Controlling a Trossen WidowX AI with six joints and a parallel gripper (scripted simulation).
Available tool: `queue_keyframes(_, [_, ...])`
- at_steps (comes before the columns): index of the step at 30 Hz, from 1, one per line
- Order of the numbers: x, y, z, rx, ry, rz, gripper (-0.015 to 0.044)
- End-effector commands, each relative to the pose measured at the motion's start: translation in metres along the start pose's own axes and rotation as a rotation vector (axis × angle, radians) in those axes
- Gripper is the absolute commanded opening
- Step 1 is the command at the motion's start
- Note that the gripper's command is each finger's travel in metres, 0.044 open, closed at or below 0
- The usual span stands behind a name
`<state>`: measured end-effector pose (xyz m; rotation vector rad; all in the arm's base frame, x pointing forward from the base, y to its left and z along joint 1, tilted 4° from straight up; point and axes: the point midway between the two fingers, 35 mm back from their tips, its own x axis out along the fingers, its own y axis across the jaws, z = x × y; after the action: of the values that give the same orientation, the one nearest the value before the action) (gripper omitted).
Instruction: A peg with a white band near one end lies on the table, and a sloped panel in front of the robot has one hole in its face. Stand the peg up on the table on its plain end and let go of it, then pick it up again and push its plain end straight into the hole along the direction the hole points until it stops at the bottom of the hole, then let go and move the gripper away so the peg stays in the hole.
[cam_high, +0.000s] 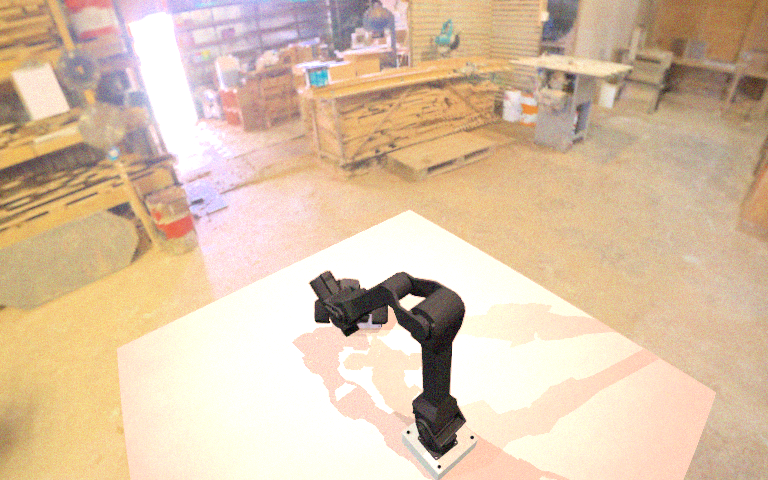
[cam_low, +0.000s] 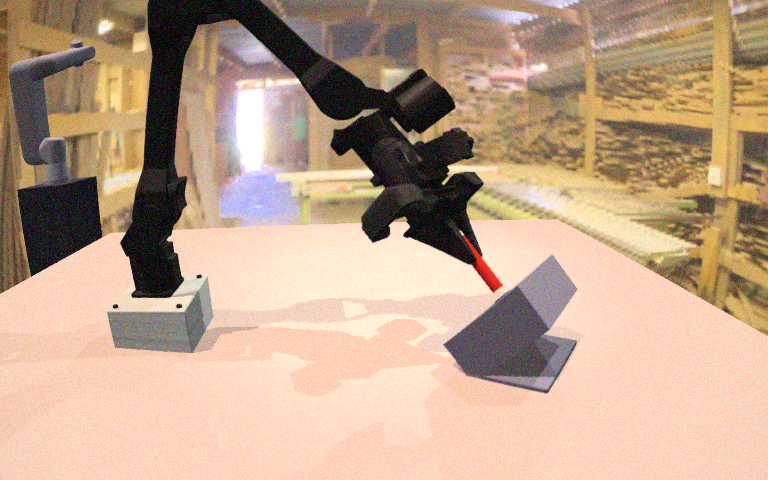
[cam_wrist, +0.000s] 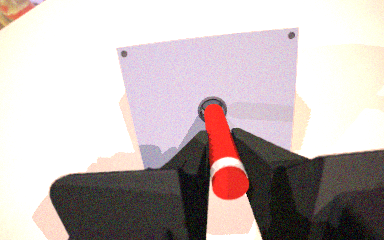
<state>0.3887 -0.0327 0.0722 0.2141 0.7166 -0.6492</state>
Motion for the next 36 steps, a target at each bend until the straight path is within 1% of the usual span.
queue_keyframes(1, [0.002,0.0,-0.001,0.0,0.001,-0.001,0.0])
queue_keyframes(36, [0.019,0.001,-0.002,0.0,0.0,-0.001,0.0])
